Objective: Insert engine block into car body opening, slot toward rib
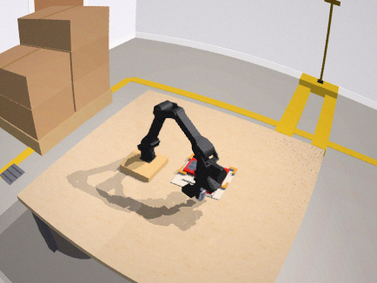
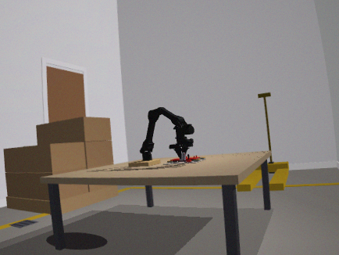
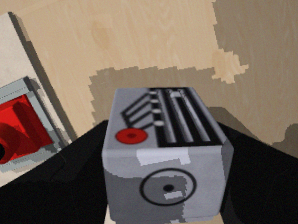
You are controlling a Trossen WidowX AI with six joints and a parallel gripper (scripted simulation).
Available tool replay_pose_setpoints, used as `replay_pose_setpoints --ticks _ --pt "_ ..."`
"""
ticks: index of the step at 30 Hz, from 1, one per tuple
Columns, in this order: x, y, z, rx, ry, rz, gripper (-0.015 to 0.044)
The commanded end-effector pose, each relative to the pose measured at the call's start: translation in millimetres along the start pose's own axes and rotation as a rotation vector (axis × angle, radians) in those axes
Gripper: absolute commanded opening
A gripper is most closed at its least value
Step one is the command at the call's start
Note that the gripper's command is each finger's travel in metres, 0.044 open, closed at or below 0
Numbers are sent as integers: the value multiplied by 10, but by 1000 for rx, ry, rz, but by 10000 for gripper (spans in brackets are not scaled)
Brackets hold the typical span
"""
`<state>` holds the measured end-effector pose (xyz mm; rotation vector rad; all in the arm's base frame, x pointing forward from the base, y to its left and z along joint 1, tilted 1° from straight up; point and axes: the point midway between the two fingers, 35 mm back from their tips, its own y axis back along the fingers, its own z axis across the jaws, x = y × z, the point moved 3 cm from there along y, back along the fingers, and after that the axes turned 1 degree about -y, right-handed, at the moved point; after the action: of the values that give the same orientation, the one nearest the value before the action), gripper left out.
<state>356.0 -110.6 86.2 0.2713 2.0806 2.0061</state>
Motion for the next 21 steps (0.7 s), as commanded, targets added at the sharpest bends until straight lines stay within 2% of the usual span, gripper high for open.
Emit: replay_pose_setpoints --ticks 1,21 --pt "11 -89 7 -5 6 4 0" --pt "13 -379 8 -5 6 4 0"
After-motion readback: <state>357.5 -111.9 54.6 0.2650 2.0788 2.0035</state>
